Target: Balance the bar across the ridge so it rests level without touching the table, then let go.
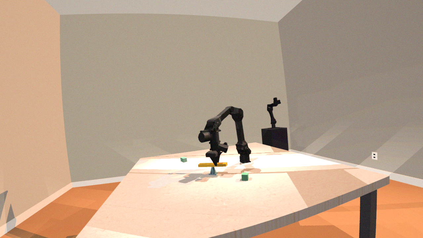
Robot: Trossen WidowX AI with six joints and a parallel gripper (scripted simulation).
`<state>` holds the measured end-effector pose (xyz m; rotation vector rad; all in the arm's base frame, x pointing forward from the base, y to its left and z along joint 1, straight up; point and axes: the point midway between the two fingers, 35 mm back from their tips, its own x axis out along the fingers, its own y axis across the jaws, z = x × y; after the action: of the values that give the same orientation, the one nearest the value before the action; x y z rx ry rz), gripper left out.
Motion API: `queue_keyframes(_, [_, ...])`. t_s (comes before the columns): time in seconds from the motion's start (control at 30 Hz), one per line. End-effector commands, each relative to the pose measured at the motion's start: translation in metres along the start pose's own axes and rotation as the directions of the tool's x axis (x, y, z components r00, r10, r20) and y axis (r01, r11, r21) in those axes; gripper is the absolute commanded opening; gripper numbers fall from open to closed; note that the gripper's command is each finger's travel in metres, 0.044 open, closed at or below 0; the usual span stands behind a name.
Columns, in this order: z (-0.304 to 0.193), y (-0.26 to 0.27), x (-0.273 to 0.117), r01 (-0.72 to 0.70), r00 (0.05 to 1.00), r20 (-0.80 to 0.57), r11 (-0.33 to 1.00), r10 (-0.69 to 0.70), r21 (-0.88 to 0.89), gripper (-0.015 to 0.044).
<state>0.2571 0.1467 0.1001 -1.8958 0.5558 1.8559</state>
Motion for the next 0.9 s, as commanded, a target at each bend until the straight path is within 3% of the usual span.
queue_keyframes(0.0, [-0.0002,-0.0006,0.0005,0.003,1.000,0.001,1.000,-0.003,-0.007,0.0000])
queue_keyframes(0.87, [-0.0002,-0.0006,0.0027,0.003,1.000,0.001,1.000,-0.003,-0.007,0.0000])
